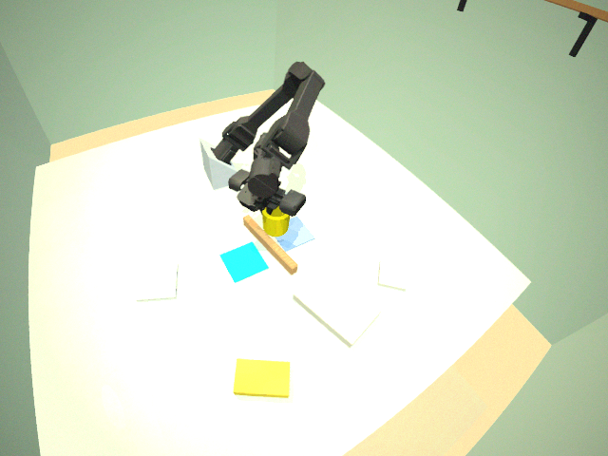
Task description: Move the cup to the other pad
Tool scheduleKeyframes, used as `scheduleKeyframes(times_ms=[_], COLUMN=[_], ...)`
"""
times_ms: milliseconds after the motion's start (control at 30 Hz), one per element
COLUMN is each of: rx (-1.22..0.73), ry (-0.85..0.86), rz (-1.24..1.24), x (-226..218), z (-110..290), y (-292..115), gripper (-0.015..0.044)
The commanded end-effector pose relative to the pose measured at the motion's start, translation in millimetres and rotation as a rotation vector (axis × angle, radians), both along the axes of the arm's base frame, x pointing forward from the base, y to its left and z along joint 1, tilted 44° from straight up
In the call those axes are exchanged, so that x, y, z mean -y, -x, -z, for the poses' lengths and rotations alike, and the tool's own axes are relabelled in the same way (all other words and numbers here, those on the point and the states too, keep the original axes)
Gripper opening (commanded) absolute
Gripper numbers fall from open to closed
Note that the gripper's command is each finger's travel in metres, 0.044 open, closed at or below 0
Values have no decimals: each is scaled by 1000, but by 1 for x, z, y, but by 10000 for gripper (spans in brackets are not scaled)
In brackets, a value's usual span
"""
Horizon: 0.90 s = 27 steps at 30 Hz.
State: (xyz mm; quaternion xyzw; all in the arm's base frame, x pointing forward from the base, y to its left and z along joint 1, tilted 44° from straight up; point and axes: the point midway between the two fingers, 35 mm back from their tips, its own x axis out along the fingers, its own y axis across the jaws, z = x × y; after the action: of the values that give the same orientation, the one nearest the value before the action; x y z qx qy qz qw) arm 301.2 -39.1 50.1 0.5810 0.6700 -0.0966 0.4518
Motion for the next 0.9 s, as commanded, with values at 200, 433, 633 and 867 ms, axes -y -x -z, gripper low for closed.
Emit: scheduleKeyframes(times_ms=[200, 433, 633, 867], rx=[0, 0, 0, 1], ry=[5, 6, 7, 7], rz=[-4, -4, -4, -4], x=[18, 30, 40, 51], z=[16, 26, 35, 45], y=[-4, -6, -8, -11], gripper=[0, 0, 0, 0])
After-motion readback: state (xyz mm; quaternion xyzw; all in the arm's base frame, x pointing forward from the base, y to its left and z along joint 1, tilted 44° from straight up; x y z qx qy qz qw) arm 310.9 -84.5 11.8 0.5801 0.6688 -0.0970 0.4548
